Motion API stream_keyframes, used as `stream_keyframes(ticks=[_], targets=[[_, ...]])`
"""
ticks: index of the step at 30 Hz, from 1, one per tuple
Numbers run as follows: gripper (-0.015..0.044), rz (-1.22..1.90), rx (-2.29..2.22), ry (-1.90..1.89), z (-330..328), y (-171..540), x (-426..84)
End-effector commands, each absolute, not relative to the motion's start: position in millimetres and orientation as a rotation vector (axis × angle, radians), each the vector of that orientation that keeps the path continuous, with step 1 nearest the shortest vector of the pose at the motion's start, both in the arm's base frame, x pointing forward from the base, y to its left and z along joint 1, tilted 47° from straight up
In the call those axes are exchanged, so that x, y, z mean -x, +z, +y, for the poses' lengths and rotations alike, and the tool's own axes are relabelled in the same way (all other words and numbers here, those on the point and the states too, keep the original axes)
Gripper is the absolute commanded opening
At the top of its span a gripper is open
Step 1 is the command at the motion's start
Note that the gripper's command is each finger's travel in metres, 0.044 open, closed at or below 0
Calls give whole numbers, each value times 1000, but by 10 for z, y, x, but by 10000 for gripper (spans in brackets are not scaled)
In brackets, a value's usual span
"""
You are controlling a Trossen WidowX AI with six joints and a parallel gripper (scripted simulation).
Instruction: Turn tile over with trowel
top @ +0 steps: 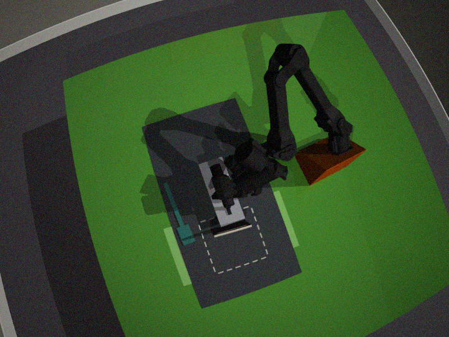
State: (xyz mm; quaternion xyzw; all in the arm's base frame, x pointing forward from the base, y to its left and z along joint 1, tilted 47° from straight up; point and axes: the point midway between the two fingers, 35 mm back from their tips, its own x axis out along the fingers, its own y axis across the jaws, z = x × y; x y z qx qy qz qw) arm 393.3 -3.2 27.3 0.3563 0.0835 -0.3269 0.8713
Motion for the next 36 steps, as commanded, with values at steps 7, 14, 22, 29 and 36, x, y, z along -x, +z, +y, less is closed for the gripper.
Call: stream_keyframes(ticks=[7, 14, 22, 29, 36], targets=[[0, 160, -757, -670, -37, 505, -3964], [0, 160, -757, -670, -113, 757, -3932], [0, 160, -756, -670, -175, 949, -3886], [0, 160, -756, -670, -175, 949, -3886], [0, 160, -756, -670, -175, 949, -3886]])
